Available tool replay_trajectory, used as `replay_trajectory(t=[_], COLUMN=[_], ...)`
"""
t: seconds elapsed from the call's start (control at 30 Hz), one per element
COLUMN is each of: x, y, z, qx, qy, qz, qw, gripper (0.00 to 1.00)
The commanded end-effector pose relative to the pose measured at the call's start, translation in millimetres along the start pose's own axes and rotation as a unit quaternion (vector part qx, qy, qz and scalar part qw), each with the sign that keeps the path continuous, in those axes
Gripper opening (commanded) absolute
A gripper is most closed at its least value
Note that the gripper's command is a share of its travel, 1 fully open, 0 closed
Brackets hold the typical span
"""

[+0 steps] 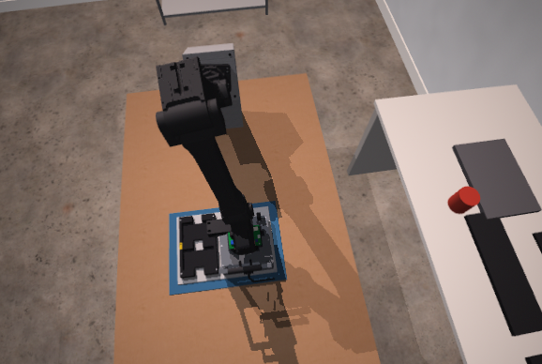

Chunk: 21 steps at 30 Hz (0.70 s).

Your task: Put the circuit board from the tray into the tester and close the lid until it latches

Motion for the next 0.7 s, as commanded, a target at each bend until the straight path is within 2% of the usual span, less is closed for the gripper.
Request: replay_trajectory(t=[0.0, 0.53, 0.67], x=[7.3, 6.7, 9.2], y=[-10.6, -10.4, -10.5], z=[3.9, 2.2, -5.3], qx=[0.011, 0.010, 0.011], qy=[0.008, 0.006, 0.008], qz=[0.002, 0.002, 0.003], qw=[1.000, 1.000, 1.000], gripper=[0.72, 0.72, 0.72])
Point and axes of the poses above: the point where the finger pads meet when closed, its own z axis out along the fingers, its own x axis across the jaws, y = z × x, the point moved 7 cm from there along -z, back along the fingers, and after that the axes turned 14 degrees about z, right-handed, at the moved point
